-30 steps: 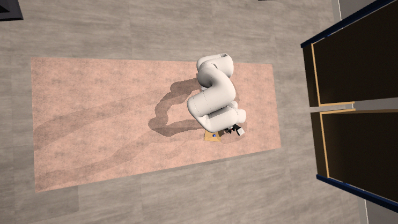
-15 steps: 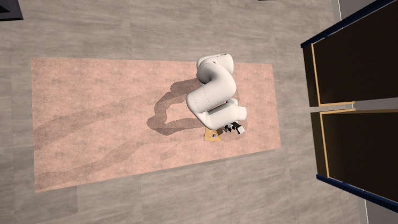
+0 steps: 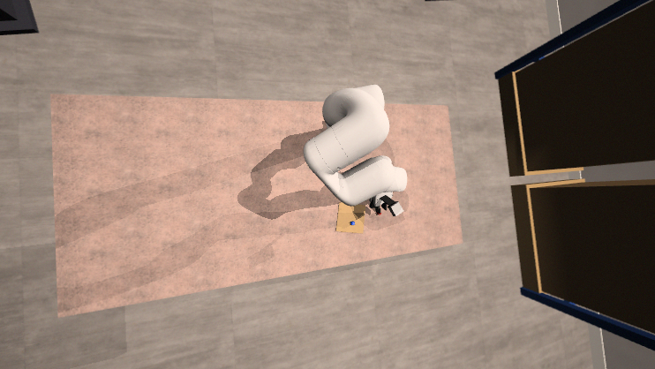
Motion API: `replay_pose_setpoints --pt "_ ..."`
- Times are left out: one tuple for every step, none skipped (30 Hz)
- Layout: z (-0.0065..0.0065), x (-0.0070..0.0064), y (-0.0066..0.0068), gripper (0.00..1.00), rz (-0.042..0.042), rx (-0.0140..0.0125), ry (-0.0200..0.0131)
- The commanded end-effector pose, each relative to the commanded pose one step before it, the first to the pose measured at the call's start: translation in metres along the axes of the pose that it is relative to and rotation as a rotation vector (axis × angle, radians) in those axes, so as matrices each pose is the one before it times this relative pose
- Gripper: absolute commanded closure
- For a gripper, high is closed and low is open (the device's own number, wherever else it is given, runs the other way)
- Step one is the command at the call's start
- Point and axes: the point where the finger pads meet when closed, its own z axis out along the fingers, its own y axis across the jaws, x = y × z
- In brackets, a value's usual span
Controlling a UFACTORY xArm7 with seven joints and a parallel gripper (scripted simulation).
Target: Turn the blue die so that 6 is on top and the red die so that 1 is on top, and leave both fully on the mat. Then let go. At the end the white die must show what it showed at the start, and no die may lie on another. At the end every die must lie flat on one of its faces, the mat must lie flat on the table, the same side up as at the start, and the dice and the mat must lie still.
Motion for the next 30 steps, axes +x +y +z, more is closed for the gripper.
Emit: replay_pose_setpoints --pt "-0.00220 0.00317 -0.00032 0.69 -0.00005 0.00048 0.00282" --pt "-0.00112 0.00133 0.00000 0.69 0.00000 0.00001 0.00000" --pt "0.00000 0.00000 0.00000 0.69 0.00000 0.00000 0.00000" --pt "0.00000 0.00000 0.00000 0.69 0.00000 0.00000 0.00000" --pt "-0.00150 0.00179 0.00000 0.69 0.00000 -0.00001 0.00000" --pt "-0.00187 0.00222 -0.00001 0.69 0.00000 0.00001 0.00001" --pt "-0.00221 0.00264 0.00001 0.69 0.00000 -0.00001 -0.00001" --pt "-0.00250 0.00299 0.00000 0.69 0.00000 0.00000 0.00000" --pt "-0.00274 0.00326 0.00000 0.69 0.00000 0.00000 0.00000" --pt "-0.00290 0.00346 0.00000 0.69 0.00000 0.00000 0.00000" --pt "-0.00299 0.00356 0.00000 0.69 0.00000 0.00000 0.00000" --pt "-0.00299 0.00356 0.00000 0.69 0.00000 0.00000 0.00000" --pt "-0.00291 0.00347 0.00000 0.69 0.00000 0.00000 0.00000" --pt "-0.00276 0.00329 0.00000 0.69 0.00000 0.00000 0.00000" --pt "-0.00253 0.00302 0.00000 0.69 0.00000 0.00000 0.00000" --pt "-0.00224 0.00267 -0.00001 0.69 0.00001 0.00002 0.00001" --pt "-0.00189 0.00226 0.00001 0.69 -0.00001 -0.00002 -0.00002" --pt "-0.00153 0.00181 0.00000 0.69 0.00000 0.00001 0.00001" --pt "-0.00113 0.00136 0.00001 0.69 -0.00001 -0.00001 -0.00001" --pt "0.00000 0.00000 0.00000 0.69 0.00000 0.00000 0.00000" --pt "0.00000 0.00000 0.00000 0.69 0.00000 0.00000 0.00000" --pt "-0.00076 0.00091 0.00000 0.69 0.00000 0.00001 0.00001" --pt "-0.00043 0.00051 0.00000 0.69 0.00001 0.00001 0.00001" --pt "-0.00017 0.00021 0.00000 0.69 0.00000 0.00001 0.00000" --pt "-0.00003 0.00003 0.00000 0.69 0.00000 0.00000 0.00000" --pt "0.00002 0.00004 0.00002 0.69 0.00000 -0.00014 -0.00002" --pt "0.00014 0.00024 0.00013 0.69 0.00000 -0.00094 -0.00017" --pt "0.00036 0.00061 0.00033 0.69 0.00000 -0.00242 -0.00044" --pt "0.00065 0.00113 0.00061 0.69 0.00000 -0.00446 -0.00085" --pt "0.00101 0.00173 0.00095 0.69 0.00000 -0.00692 -0.00145"
